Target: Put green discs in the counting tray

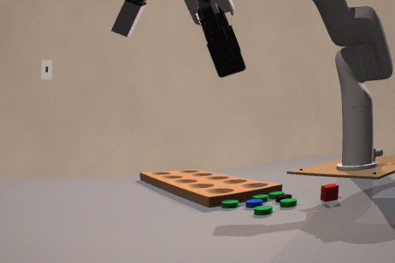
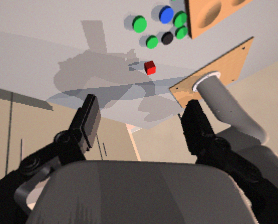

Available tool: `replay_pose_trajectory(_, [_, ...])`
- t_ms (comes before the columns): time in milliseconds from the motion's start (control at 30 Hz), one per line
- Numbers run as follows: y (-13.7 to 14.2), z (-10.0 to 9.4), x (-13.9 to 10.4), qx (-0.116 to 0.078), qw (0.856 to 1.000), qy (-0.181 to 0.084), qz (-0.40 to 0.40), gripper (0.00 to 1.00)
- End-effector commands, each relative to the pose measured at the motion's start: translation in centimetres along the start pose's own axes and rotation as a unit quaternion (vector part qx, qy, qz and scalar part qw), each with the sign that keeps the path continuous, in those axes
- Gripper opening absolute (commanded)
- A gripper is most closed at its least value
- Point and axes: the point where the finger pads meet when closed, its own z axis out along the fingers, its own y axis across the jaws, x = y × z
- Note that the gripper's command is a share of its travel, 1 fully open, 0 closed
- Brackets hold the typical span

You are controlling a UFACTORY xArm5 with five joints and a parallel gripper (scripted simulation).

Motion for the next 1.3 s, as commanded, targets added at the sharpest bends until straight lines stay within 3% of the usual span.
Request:
replay_pose_trajectory(0, [0.0,-0.2,0.0,0.002,1.000,0.001,0.000,1.00])
replay_pose_trajectory(533, [0.0,-0.2,0.0,0.002,1.000,0.001,0.000,1.00])
replay_pose_trajectory(567, [0.0,-0.2,0.0,0.002,1.000,0.001,0.000,0.47])
replay_pose_trajectory(767, [-0.2,0.4,0.3,0.018,0.998,0.014,-0.050,0.47])
replay_pose_trajectory(1000, [-0.3,2.1,0.8,0.050,0.984,0.049,-0.165,0.47])
replay_pose_trajectory(1100, [-0.3,2.4,0.8,0.053,0.981,0.054,-0.179,0.47])
replay_pose_trajectory(1267, [0.1,4.0,0.8,0.069,0.959,0.085,-0.260,0.47])
